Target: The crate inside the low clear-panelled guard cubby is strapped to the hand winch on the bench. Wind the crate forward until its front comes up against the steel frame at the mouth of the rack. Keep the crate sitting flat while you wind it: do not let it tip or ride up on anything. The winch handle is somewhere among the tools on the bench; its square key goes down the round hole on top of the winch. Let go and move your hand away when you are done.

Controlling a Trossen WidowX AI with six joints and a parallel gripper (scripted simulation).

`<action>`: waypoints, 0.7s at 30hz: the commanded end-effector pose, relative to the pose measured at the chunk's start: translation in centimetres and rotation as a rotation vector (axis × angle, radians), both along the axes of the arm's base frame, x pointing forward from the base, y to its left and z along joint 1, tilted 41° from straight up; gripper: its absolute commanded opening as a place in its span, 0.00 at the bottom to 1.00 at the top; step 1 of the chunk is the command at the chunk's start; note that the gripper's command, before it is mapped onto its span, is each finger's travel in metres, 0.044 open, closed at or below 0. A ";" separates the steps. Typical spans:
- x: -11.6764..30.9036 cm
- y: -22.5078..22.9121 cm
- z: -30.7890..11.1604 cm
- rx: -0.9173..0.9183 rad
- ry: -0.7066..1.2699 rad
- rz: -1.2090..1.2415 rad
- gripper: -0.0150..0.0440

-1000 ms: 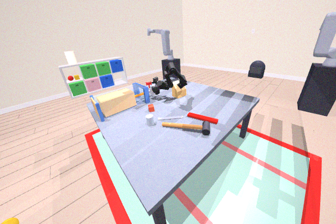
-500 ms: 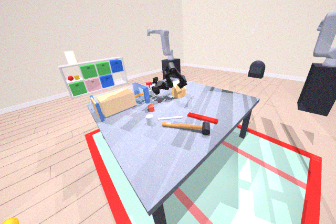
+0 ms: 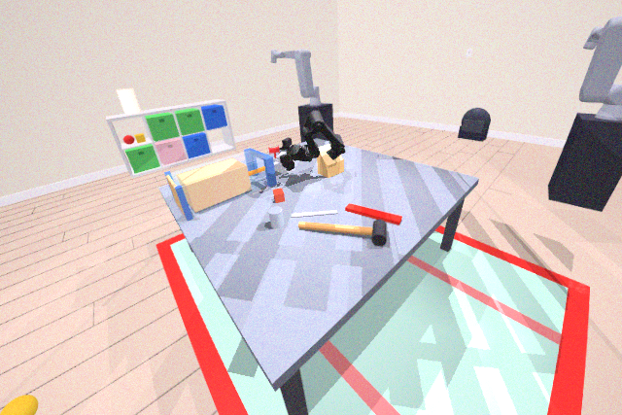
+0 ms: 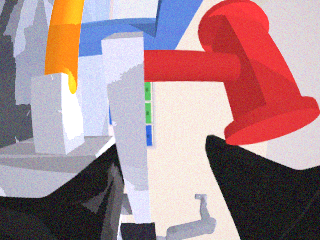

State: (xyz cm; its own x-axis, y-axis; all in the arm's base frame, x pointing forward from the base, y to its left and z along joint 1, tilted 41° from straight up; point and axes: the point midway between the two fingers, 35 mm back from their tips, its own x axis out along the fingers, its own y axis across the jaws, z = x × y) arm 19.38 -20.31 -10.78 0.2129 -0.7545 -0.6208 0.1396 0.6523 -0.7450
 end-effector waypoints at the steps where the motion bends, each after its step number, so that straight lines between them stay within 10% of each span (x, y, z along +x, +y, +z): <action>1: 0.0 -0.1 0.1 -0.004 -0.003 -0.006 0.66; 21: -0.5 5.8 4.3 0.030 0.007 -0.009 0.66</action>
